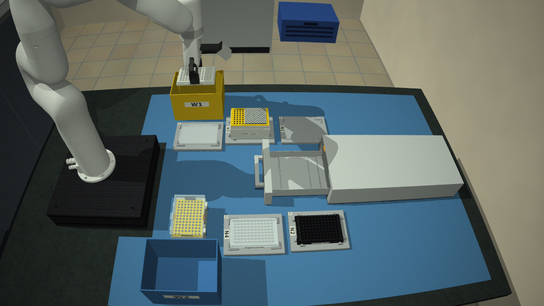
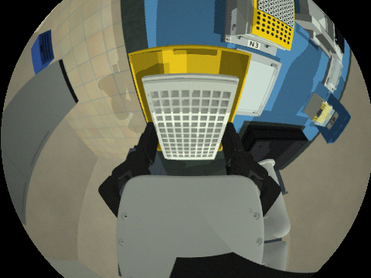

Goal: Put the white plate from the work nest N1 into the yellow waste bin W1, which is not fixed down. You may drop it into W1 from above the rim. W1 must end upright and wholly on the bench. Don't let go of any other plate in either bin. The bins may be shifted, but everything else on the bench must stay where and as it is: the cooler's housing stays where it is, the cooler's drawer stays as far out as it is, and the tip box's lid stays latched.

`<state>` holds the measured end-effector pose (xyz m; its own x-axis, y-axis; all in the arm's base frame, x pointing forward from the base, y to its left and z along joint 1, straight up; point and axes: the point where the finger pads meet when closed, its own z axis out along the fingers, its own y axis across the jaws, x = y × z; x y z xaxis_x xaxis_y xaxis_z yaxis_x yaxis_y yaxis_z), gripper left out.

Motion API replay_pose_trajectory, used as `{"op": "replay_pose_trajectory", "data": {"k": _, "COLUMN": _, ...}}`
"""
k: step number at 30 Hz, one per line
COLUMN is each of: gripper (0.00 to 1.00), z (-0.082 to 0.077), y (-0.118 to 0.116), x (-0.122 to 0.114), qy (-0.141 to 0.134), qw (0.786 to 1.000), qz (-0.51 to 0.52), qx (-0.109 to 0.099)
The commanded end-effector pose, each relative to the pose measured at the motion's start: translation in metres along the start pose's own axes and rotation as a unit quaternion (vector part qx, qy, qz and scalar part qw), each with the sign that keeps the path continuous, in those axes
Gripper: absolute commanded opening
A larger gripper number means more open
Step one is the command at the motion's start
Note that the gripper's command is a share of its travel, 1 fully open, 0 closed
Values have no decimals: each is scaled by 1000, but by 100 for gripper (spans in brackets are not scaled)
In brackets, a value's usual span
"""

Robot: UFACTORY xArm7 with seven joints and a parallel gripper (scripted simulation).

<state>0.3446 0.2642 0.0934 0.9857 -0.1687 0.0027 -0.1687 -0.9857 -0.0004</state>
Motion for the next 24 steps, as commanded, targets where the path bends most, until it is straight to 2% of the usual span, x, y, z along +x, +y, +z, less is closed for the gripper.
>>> {"op": "replay_pose_trajectory", "data": {"k": 1, "gripper": 0, "z": -2, "y": -1, "x": 1, "qy": 1, "qw": 1000, "qz": 0, "qx": 2}}
{"op": "replay_pose_trajectory", "data": {"k": 4, "gripper": 0, "z": -2, "y": -1, "x": 1, "qy": 1, "qw": 1000, "qz": 0, "qx": 2}}
{"op": "replay_pose_trajectory", "data": {"k": 5, "gripper": 100, "z": -2, "y": -1, "x": 1, "qy": 1, "qw": 1000, "qz": 0, "qx": 2}}
{"op": "replay_pose_trajectory", "data": {"k": 24, "gripper": 100, "z": -2, "y": -1, "x": 1, "qy": 2, "qw": 1000, "qz": 0, "qx": 2}}
